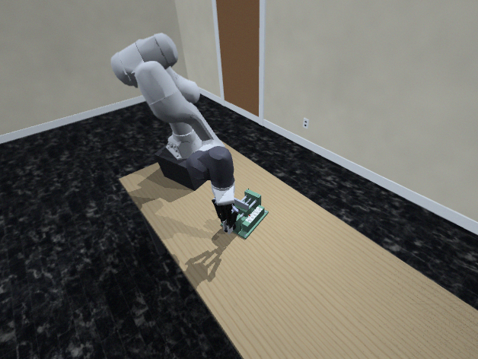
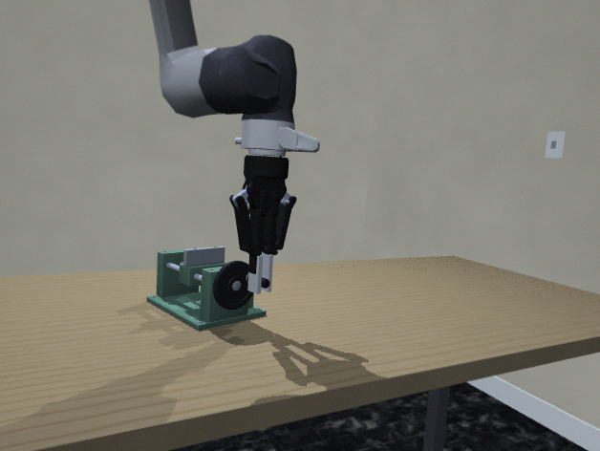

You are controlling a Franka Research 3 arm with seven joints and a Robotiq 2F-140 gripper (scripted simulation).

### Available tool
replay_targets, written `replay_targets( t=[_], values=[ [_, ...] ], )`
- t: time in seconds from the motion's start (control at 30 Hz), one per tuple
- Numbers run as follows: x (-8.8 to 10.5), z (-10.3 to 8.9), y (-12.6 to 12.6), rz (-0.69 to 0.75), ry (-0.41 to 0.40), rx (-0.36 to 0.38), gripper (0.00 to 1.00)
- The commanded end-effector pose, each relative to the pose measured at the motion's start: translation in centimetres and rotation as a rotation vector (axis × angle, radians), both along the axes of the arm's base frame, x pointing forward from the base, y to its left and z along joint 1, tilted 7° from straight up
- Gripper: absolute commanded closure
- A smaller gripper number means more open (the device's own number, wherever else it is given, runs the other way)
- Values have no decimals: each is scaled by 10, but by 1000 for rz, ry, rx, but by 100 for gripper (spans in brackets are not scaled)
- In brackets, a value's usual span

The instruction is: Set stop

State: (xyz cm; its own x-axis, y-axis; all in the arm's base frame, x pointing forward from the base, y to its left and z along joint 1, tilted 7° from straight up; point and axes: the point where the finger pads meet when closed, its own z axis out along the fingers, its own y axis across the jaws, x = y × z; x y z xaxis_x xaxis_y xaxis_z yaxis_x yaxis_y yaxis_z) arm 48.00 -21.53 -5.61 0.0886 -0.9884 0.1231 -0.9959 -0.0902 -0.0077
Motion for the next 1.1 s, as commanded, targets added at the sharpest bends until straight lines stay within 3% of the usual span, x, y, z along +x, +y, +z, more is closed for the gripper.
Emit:
replay_targets(
  t=[0.0, 0.53, 1.07],
  values=[
    [-3, 6, 0, 6, 4, 0, 96],
    [-19, 18, 0, 6, 4, 0, 96],
    [-38, 18, -2, 6, 4, 0, 96]
  ],
)
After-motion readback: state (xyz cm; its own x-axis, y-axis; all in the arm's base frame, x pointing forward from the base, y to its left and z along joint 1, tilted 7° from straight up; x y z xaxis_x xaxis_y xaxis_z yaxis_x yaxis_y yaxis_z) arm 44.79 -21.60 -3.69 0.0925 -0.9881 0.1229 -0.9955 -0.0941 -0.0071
